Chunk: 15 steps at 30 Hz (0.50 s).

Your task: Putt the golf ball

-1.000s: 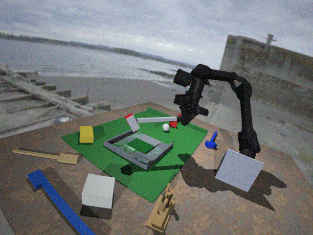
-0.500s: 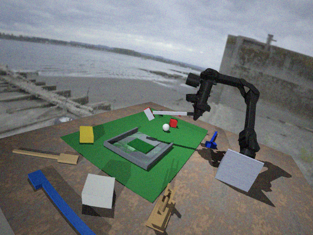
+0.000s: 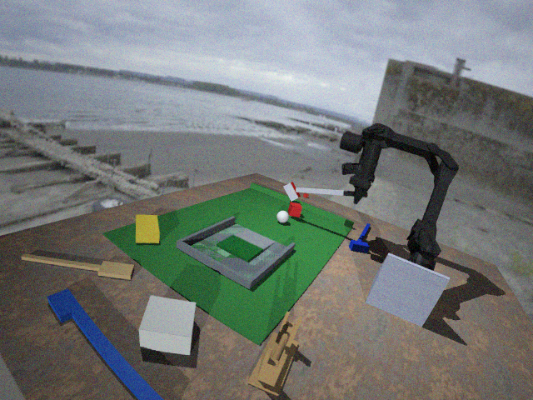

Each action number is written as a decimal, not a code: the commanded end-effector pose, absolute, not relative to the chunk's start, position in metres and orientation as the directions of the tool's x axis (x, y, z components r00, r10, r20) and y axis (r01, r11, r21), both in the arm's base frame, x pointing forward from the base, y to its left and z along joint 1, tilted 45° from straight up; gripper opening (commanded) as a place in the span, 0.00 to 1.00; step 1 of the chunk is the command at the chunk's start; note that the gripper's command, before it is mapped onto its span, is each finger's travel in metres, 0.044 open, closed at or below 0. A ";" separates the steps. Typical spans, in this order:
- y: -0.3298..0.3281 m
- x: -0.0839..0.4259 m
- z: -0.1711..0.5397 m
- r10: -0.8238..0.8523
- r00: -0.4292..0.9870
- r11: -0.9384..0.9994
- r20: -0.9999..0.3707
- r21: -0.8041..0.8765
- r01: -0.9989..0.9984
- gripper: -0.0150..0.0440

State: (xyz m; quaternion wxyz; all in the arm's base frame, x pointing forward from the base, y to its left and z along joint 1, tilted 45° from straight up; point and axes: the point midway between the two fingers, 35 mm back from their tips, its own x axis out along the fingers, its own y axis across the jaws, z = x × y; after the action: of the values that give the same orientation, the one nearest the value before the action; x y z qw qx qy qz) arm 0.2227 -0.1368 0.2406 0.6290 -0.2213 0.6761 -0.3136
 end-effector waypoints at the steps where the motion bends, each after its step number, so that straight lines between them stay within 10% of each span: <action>1: -0.138 0.221 0.247 -0.700 -0.101 0.697 -0.707 -0.707 0.122 0.25; 15: -0.165 0.216 0.220 -0.701 -0.100 0.695 -0.706 -0.708 0.123 0.25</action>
State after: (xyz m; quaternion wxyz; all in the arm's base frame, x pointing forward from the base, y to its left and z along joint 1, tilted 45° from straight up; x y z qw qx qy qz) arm 0.2177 -0.1611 0.2247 0.6328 -0.2141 0.6691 -0.3257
